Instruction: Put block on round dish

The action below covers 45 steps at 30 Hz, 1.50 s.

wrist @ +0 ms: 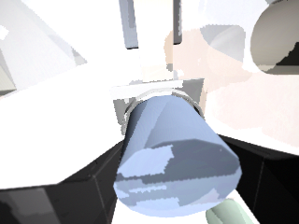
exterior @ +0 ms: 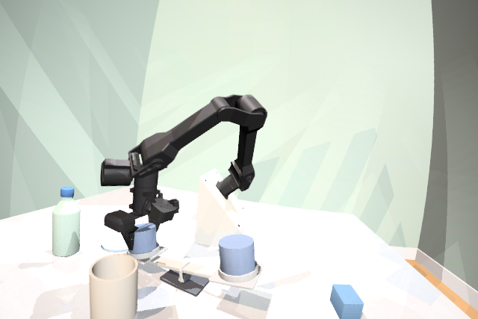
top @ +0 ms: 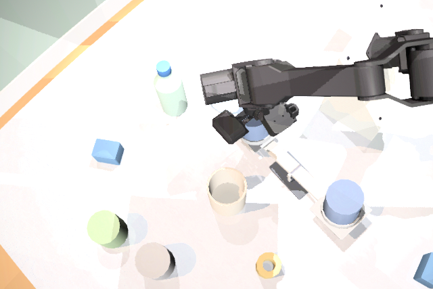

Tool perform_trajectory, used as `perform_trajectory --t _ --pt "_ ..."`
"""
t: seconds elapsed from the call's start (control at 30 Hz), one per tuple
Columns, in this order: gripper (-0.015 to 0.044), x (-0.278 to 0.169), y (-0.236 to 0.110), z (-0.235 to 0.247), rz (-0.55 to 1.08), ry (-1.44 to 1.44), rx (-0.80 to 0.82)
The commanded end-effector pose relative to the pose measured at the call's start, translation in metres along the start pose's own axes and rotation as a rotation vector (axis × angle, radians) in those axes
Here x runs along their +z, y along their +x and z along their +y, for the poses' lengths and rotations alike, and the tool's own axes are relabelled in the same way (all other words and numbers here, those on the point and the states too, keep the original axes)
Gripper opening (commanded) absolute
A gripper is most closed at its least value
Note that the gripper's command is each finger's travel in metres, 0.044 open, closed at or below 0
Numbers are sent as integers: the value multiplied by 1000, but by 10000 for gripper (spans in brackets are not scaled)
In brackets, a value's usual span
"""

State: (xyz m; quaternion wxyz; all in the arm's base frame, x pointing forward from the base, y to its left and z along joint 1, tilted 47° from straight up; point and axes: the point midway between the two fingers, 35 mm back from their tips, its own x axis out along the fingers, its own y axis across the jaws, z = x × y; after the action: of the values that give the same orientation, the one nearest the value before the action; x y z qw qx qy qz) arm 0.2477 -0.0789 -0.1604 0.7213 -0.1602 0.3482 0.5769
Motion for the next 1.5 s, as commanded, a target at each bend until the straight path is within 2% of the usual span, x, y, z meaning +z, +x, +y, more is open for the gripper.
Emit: perform_trajectory --t 0.0,0.2,1.47 --pt "156 0 -2 0 -3 6 -1" --pt "0 0 -9 -2 -2 6 -1" --pt "0 -3 -55 -8 4 7 -4"
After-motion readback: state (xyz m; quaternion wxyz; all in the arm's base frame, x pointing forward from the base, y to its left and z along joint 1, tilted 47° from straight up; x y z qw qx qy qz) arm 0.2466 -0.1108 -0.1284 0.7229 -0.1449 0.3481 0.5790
